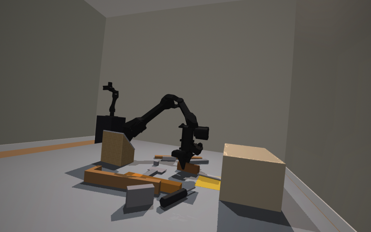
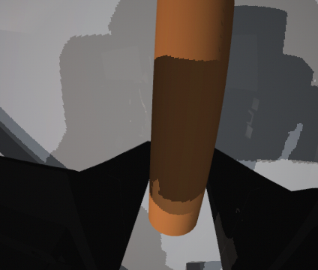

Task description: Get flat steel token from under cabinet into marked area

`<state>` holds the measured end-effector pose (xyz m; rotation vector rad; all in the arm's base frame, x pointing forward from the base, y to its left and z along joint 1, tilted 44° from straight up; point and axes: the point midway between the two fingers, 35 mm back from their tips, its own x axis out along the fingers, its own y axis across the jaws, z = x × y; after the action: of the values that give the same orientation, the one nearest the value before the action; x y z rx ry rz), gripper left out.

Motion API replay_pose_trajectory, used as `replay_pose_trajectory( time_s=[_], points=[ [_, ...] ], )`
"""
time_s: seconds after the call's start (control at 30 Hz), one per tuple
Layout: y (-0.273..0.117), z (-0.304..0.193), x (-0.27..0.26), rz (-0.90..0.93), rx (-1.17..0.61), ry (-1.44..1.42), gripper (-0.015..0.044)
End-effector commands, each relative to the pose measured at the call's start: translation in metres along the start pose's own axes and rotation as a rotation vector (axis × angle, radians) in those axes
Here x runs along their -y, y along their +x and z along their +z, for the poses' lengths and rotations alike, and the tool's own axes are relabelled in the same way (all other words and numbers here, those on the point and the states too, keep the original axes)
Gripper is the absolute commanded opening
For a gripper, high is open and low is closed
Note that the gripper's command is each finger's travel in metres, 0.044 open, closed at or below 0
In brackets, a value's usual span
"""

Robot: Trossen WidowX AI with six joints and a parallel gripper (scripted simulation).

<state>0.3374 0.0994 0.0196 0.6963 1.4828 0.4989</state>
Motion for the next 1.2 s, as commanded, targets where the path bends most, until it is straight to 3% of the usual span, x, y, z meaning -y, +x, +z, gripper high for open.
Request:
replay_pose_trajectory(
  time_s=[0.0,1.17],
  points=[
    [0.001,-0.006,0.001,-0.002,-0.003,0.008,0.0000],
    [0.001,-0.045,-0.003,-0.002,-0.005,0.010,0.0000]
  ],
)
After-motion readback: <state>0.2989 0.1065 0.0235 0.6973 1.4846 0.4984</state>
